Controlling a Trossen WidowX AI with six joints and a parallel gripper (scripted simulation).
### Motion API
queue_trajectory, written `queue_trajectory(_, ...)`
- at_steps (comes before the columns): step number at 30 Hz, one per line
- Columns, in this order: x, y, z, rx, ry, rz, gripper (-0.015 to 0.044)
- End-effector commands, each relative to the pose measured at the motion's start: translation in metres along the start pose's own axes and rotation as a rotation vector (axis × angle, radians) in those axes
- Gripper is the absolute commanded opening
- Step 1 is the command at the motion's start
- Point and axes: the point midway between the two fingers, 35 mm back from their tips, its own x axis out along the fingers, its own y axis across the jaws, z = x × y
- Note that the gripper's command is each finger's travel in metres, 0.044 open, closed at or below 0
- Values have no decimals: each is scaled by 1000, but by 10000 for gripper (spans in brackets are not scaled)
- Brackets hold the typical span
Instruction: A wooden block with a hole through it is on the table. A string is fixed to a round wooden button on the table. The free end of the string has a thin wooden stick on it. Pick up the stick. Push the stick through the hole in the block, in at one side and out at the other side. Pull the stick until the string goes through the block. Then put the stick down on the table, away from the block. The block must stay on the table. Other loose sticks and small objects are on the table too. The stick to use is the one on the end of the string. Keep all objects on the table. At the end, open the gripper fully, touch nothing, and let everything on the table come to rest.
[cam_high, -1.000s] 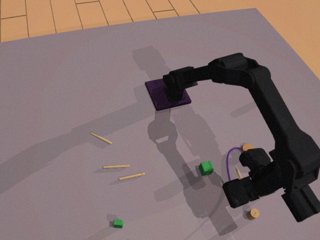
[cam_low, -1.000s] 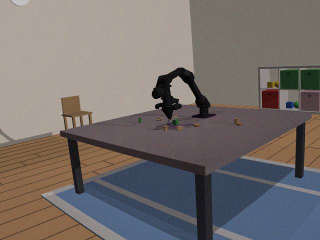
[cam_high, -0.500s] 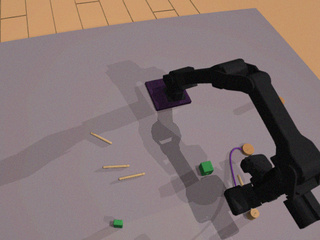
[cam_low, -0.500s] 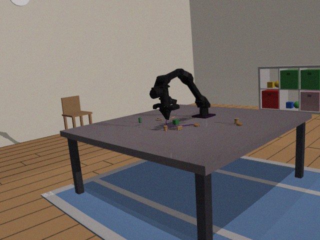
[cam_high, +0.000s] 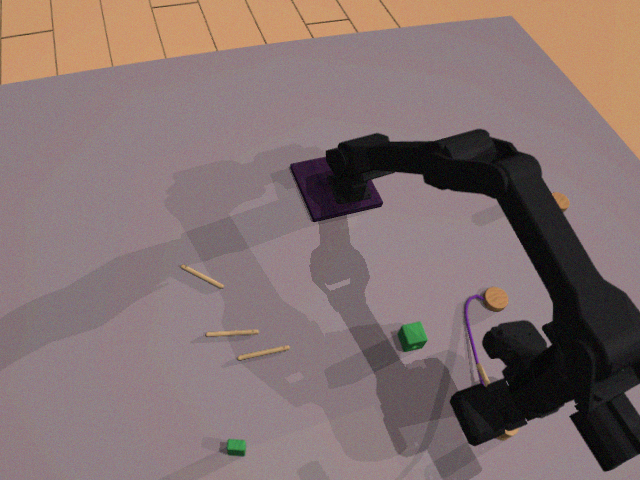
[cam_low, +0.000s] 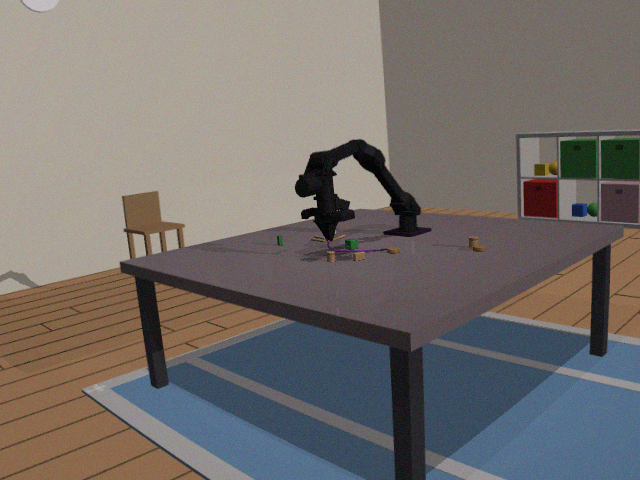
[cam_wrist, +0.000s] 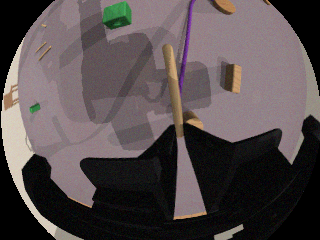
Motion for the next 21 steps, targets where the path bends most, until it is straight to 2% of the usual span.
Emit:
queue_trajectory(1,-1,2,-6,-5,17,6,0)
queue_trajectory(21,-1,8,-24,-7,67,10,0)
